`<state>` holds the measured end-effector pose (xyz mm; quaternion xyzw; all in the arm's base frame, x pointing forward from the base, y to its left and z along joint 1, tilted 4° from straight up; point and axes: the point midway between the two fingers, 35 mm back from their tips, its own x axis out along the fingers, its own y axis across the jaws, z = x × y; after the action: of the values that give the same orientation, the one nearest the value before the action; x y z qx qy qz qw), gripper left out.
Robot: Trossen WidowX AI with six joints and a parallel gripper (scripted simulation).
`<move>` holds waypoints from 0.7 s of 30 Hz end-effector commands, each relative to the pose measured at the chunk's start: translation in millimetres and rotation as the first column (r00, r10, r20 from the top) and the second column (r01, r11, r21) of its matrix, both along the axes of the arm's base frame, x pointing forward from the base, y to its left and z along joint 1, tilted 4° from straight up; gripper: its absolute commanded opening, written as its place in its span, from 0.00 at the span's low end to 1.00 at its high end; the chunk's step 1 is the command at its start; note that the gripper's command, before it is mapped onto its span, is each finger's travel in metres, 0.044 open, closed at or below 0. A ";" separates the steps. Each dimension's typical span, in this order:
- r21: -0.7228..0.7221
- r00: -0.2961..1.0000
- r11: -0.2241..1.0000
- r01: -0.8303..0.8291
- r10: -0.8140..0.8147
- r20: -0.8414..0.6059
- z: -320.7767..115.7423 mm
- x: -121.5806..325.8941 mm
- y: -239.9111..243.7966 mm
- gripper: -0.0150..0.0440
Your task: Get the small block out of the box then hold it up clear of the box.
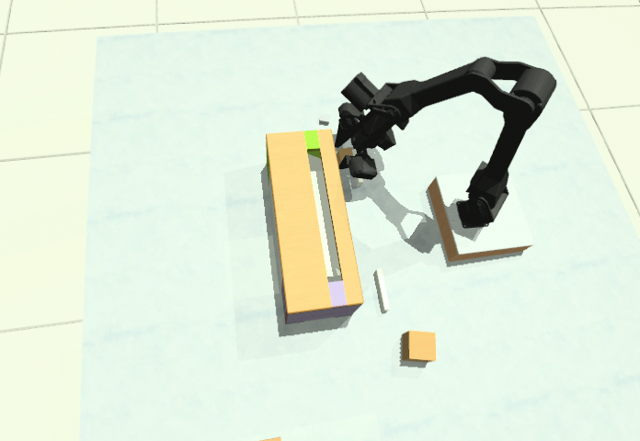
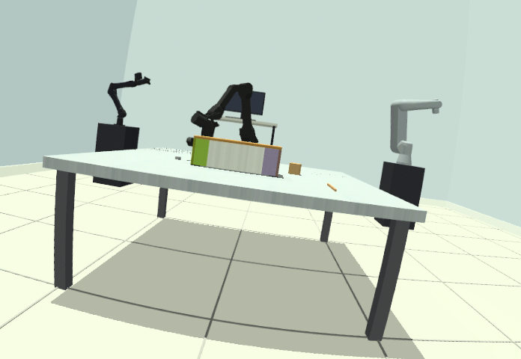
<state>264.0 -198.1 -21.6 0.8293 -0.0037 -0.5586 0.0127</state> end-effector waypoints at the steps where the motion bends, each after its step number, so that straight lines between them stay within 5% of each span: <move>1: 0.009 1.000 1.000 -0.007 0.007 -0.007 -4.9 -2.7 3.1 0.65; 13: 0.008 1.000 1.000 -0.006 0.006 -0.006 10.4 -0.3 1.7 0.25; 21: 0.005 1.000 1.000 -0.001 0.001 -0.002 58.7 2.0 1.9 0.25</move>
<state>263.1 -194.0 19.3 0.8255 0.0042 -0.5644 0.0074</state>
